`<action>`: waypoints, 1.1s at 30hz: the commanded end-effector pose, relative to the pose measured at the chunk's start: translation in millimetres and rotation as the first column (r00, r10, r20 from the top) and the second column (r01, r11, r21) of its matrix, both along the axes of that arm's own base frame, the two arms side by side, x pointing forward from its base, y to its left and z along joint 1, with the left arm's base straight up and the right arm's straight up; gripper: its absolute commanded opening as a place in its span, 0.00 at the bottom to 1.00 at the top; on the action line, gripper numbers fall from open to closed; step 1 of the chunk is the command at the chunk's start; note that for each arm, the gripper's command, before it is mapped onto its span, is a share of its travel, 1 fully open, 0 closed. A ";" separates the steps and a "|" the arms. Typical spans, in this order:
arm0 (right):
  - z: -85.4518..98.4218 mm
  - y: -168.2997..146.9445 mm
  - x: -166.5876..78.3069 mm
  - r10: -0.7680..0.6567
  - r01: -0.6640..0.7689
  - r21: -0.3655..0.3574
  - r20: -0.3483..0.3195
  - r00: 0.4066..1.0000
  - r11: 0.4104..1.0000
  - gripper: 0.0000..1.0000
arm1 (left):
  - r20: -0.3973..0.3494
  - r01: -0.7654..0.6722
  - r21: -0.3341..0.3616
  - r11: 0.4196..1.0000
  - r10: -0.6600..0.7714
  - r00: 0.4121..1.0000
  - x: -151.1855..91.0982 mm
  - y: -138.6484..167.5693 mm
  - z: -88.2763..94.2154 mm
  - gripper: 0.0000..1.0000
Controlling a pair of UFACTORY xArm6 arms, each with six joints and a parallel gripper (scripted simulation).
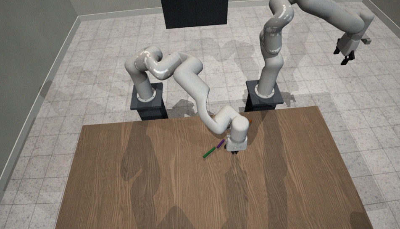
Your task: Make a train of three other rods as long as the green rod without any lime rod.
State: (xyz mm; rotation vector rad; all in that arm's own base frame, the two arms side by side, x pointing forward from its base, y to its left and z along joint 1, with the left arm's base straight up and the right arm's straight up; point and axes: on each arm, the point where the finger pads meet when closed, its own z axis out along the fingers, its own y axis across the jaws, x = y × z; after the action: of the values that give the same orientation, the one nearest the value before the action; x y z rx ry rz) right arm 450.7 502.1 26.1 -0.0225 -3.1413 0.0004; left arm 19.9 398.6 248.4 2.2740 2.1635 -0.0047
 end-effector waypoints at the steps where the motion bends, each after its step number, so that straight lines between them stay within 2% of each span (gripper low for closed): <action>1: 3.2 1.4 0.4 0.000 0.000 0.005 0.004 1.000 1.000 0.06 | 0.000 0.000 0.004 1.000 0.000 1.000 0.0 0.9 1.6 1.00; 26: 3.2 1.5 -0.5 0.000 0.000 0.005 0.004 1.000 1.000 0.06 | 0.000 0.000 0.004 1.000 0.000 1.000 0.0 0.9 1.6 1.00; 27: 3.2 1.5 -0.5 0.000 0.000 0.005 0.004 1.000 1.000 0.10 | 0.000 0.000 0.004 1.000 0.000 1.000 0.0 0.9 1.6 1.00; 32: 3.2 1.5 -0.5 0.000 0.000 0.005 0.004 1.000 1.000 0.14 | 0.000 0.000 0.004 1.000 0.000 1.000 0.0 0.9 1.6 1.00; 33: 3.2 1.5 -0.5 0.000 0.000 0.005 0.004 1.000 1.000 0.18 | 0.000 0.000 0.004 1.000 0.000 1.000 0.0 0.9 1.6 1.00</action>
State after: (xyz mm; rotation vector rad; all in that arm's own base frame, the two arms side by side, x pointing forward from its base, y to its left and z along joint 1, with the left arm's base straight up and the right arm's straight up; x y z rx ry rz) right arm 448.9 502.2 26.1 -0.0225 -3.1414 0.0003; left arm 19.9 398.6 248.4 2.2740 2.1635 -0.0047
